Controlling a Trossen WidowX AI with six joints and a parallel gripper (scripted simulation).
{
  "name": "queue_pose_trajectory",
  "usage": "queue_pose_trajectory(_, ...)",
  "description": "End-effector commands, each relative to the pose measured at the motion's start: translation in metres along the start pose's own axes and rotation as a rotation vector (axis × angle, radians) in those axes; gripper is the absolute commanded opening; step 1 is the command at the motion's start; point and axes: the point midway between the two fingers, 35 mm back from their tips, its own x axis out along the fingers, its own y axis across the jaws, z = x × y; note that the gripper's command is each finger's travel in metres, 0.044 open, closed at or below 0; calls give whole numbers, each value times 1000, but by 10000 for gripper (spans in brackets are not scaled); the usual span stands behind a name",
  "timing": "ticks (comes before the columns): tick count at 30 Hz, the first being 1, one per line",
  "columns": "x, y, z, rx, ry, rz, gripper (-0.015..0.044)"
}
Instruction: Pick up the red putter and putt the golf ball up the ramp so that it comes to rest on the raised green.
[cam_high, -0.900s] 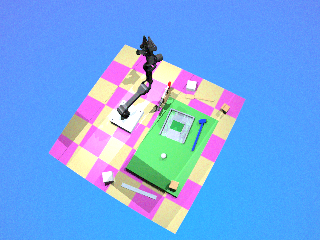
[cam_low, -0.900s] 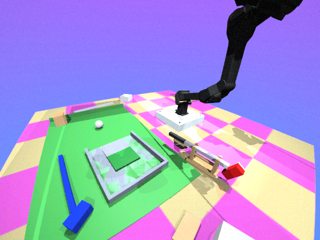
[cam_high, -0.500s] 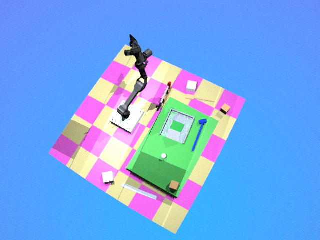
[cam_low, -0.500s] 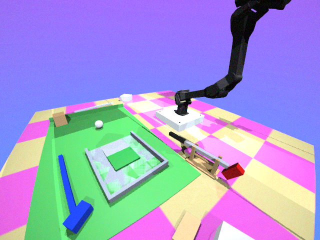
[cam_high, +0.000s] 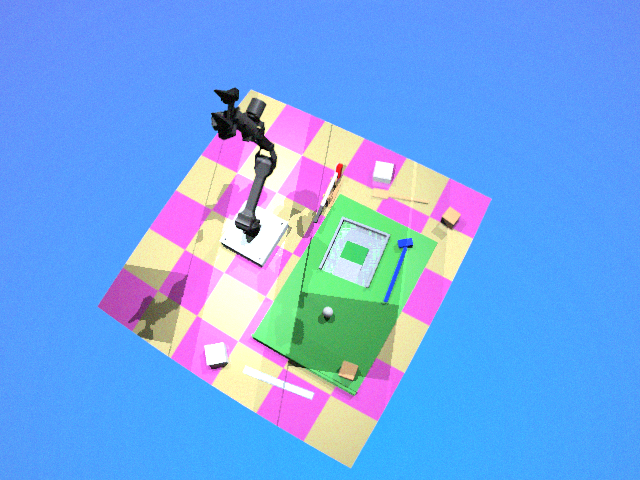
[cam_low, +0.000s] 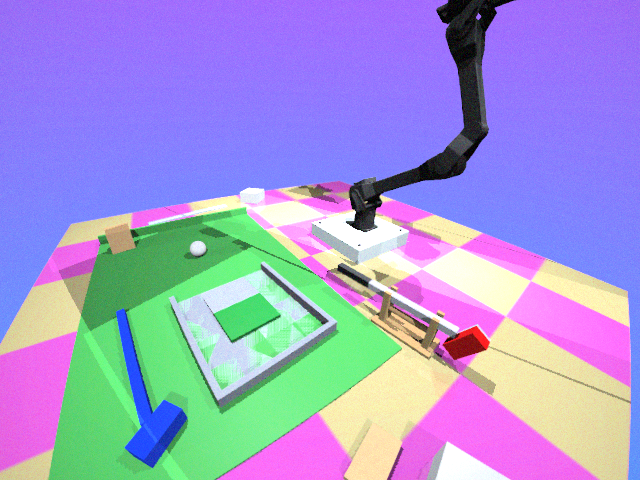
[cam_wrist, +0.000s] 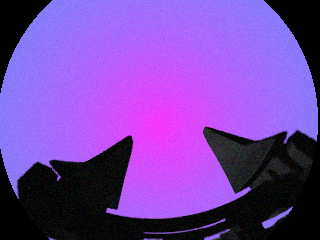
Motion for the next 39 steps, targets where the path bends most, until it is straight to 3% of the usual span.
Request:
queue_pose_trajectory(1, 17, -68, 29, -137, -13, -207, 440)
queue_pose_trajectory(12, 0, -225, 50, -368, 220, -701, 440)
queue_pose_trajectory(23, -108, -367, 16, -614, 803, -1065, 440)
queue_pose_trajectory(31, -223, -409, -33, -679, 1382, -1088, 440)
queue_pose_trajectory(39, -343, -393, -77, -623, 1967, -899, 440)
